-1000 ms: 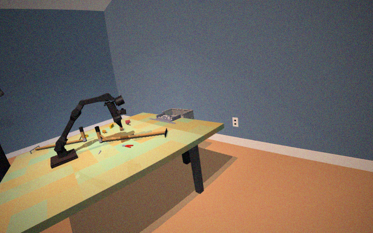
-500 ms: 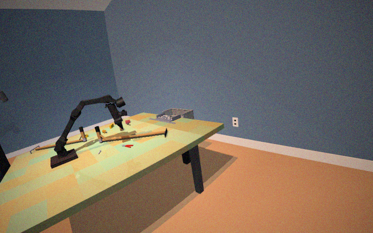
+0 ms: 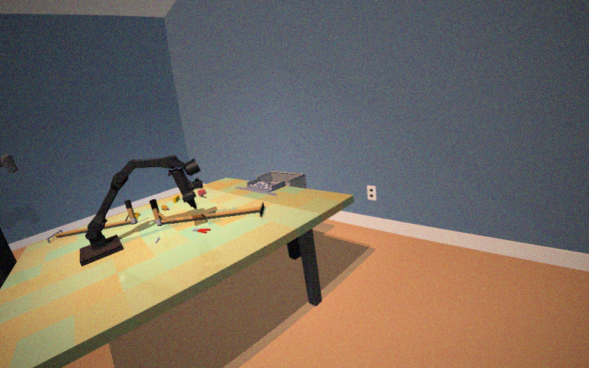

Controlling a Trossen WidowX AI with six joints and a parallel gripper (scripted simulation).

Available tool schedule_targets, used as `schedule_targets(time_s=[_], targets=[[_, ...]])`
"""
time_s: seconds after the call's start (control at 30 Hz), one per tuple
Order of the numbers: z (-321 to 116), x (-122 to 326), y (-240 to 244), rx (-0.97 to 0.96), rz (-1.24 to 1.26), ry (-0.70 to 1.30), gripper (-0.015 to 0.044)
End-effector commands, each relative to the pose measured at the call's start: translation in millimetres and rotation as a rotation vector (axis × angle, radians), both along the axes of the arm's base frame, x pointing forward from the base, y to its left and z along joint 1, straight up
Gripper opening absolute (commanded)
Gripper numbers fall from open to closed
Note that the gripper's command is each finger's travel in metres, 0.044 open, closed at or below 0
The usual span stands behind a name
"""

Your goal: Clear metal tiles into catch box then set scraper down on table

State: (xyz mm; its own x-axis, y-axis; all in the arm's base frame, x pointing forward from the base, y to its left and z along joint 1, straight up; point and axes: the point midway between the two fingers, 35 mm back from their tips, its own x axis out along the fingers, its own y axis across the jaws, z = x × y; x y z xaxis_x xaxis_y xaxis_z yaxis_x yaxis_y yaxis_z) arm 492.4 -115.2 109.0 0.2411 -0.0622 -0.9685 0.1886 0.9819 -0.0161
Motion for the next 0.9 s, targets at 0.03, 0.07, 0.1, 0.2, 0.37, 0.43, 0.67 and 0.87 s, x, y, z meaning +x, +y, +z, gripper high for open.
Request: schedule_targets(time_s=[0.03, 0.07, 0.1, 0.2, 0.37, 0.43, 0.67, 0.87], targets=[[-11.8, -0.6, 0.7, 0.009, -0.008, 0.005, 0.0], [-13.7, -0.5, 0.7, 0.009, -0.009, 0.005, 0.0], [-15.6, -0.4, 0.7, 0.009, -0.01, 0.005, 0.0], [-21.2, -0.3, 0.6, 0.01, -0.013, 0.005, 0.0], [-30.7, -0.3, 0.6, 0.011, -0.017, 0.005, 0.0], [-34.5, -0.5, 0.7, 0.011, -0.019, 0.005, 0.0], [-47.7, -1.3, 0.9, 0.013, -0.026, 0.004, 0.0], [-59.0, -2.6, 1.1, 0.014, -0.031, 0.004, 0.0]])
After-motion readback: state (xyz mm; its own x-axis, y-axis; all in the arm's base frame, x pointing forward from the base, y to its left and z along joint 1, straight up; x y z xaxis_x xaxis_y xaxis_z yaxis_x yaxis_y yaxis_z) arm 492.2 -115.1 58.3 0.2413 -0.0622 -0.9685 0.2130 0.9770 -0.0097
